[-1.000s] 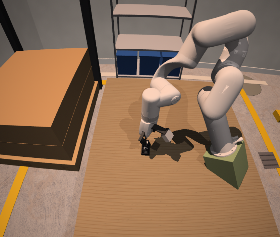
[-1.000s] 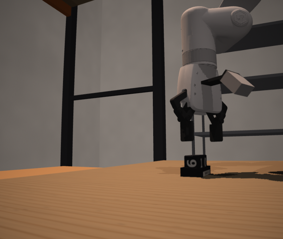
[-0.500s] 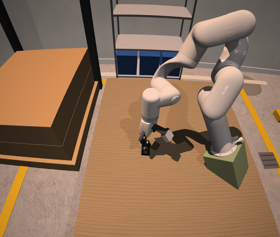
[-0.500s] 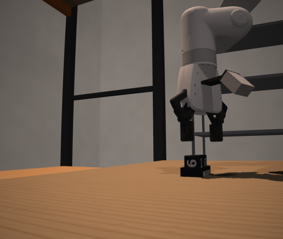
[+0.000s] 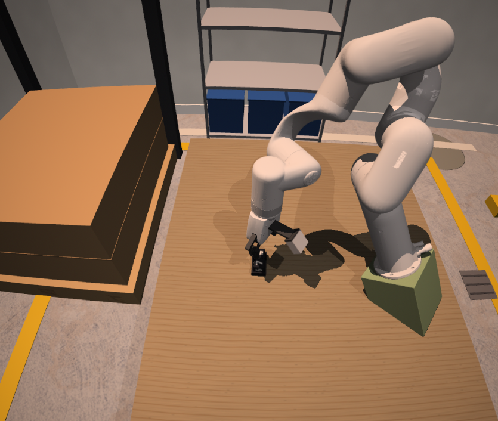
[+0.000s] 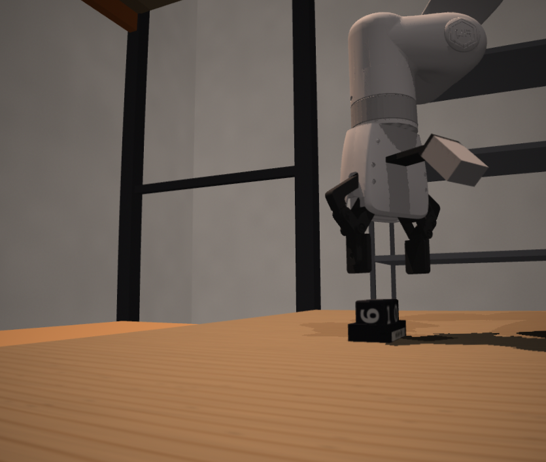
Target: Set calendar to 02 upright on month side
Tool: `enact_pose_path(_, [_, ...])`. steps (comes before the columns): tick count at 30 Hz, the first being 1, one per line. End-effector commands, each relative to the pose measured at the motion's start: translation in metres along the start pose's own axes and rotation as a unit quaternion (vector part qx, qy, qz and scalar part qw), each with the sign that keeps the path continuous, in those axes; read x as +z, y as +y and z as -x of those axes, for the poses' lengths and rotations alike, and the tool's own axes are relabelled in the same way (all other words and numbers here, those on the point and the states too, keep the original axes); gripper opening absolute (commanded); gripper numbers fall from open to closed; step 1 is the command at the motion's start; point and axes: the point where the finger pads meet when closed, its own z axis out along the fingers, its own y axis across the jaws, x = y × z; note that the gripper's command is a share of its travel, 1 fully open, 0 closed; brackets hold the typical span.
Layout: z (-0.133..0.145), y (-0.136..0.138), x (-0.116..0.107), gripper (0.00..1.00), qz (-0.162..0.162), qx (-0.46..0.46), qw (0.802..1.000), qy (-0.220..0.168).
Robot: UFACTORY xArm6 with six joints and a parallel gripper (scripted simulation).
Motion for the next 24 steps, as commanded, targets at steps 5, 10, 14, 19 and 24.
enact_pose_path(5, [0.001,0.025,0.001,1.0,0.0,0.047,0.999,-0.002])
enact_pose_path(10, [0.001,0.026,0.001,1.0,0.0,0.051,0.999,-0.002])
enact_pose_path(14, [0.001,0.03,0.002,1.0,0.0,0.101,0.995,-0.002])
enact_pose_path(19, [0.001,0.053,0.003,1.0,0.0,0.112,0.994,-0.002])
enact_pose_path(24, [0.001,0.053,0.003,1.0,0.0,0.117,0.993,-0.002])
